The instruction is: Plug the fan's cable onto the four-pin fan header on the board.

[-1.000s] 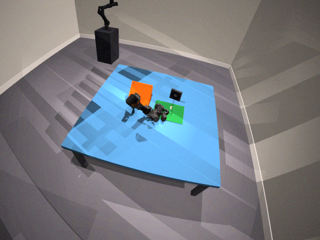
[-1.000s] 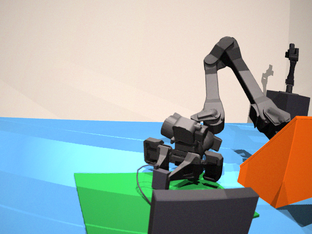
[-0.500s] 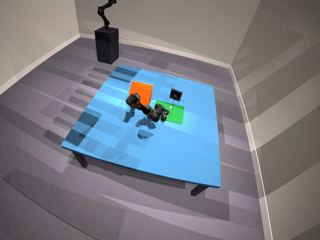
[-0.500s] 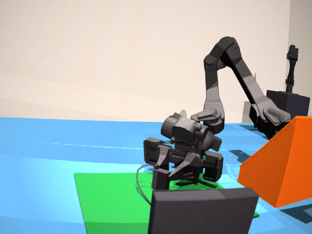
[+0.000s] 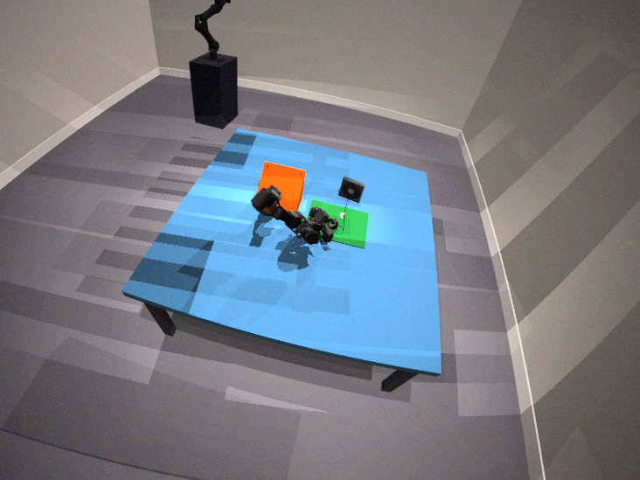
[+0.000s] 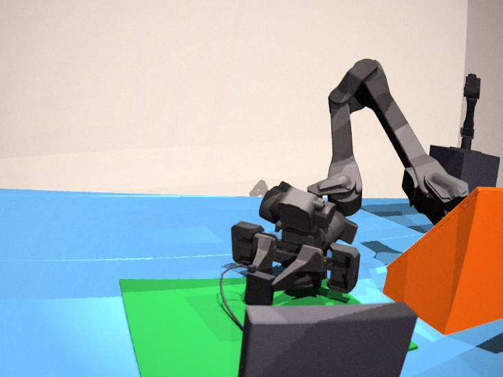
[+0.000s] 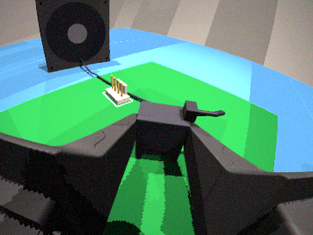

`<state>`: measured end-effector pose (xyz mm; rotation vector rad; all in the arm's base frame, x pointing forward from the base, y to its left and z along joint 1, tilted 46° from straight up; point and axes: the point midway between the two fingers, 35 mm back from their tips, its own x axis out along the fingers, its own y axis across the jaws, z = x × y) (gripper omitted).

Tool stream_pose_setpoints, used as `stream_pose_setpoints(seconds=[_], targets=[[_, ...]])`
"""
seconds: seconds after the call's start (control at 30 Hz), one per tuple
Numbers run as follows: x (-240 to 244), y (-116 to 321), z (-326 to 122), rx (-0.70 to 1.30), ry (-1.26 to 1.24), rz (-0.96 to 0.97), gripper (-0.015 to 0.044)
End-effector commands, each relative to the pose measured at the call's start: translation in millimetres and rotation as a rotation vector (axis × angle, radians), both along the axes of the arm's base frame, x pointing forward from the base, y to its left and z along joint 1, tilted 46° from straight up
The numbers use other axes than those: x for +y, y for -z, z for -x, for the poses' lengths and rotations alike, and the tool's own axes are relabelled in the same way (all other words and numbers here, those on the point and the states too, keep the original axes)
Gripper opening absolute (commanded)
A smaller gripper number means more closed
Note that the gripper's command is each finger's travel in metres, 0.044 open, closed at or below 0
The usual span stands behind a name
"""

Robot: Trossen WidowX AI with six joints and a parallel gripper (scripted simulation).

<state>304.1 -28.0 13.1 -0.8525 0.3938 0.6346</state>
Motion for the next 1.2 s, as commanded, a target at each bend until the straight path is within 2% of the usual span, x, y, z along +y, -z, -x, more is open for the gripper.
stream_pose_setpoints(seconds=[0.0,0.17,0.43,1.17], targets=[[0.0,0.1,0.2,0.002,0.001,-0.001,0.0],[0.0,0.1,0.2,0.002,0.001,-0.001,0.0],[0.0,0.0,0.0,0.0,0.0,0.0,0.0205],[0.0,0.0,0.0,0.0,0.0,0.0,0.0205]])
